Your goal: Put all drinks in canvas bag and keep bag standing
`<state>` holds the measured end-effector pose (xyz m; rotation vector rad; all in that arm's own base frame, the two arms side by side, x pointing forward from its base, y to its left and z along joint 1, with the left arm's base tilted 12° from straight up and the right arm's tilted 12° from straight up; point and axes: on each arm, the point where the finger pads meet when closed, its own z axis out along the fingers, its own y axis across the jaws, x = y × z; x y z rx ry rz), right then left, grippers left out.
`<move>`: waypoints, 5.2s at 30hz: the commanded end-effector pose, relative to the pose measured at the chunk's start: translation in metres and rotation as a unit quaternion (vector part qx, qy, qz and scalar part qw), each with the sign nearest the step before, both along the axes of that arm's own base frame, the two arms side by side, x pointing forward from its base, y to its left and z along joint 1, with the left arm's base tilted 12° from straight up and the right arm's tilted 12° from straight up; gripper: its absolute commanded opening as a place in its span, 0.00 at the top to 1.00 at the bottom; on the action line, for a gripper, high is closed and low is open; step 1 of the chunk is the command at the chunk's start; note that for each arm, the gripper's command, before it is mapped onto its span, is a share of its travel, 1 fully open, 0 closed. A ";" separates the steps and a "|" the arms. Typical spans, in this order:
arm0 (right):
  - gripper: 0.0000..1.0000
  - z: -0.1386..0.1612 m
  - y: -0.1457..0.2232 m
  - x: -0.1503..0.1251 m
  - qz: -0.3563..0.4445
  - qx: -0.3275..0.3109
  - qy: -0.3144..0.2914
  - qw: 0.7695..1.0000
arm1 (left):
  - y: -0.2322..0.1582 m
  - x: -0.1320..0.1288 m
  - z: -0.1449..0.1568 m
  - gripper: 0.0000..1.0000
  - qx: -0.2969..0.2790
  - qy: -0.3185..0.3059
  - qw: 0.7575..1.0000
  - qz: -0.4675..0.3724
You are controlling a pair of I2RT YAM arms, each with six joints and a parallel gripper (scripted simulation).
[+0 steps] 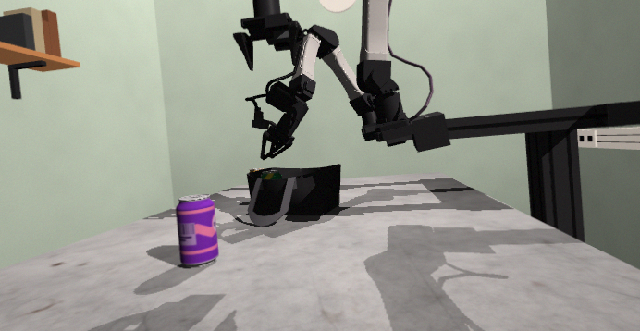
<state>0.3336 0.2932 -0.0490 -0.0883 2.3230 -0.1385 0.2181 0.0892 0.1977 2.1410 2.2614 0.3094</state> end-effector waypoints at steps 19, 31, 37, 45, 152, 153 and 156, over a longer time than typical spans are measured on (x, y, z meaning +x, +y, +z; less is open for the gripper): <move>0.14 0.082 0.018 -0.008 -0.003 0.017 -0.016 1.000 | -0.001 0.002 0.003 0.00 -0.001 -0.009 1.000 -0.004; 0.14 0.064 0.010 -0.003 -0.007 0.019 -0.018 1.000 | -0.001 0.002 0.003 0.00 -0.001 -0.009 1.000 -0.004; 0.14 0.061 0.012 -0.002 -0.007 0.017 -0.017 1.000 | -0.001 0.002 0.003 0.00 -0.001 -0.009 1.000 -0.004; 0.14 0.073 -0.008 -0.004 0.006 0.026 -0.018 0.999 | -0.001 0.002 0.003 0.00 0.000 -0.008 1.000 -0.003; 0.16 0.097 -0.191 0.000 0.003 0.019 -0.028 0.999 | -0.001 0.002 0.006 0.00 0.000 -0.014 1.000 0.002; 0.16 0.097 -0.190 0.003 0.005 0.018 -0.027 0.999 | -0.001 0.002 0.006 0.00 0.000 -0.014 1.000 0.001; 0.16 0.095 -0.186 0.022 0.013 0.016 -0.026 0.999 | -0.001 0.002 0.006 0.00 0.000 -0.014 1.000 0.001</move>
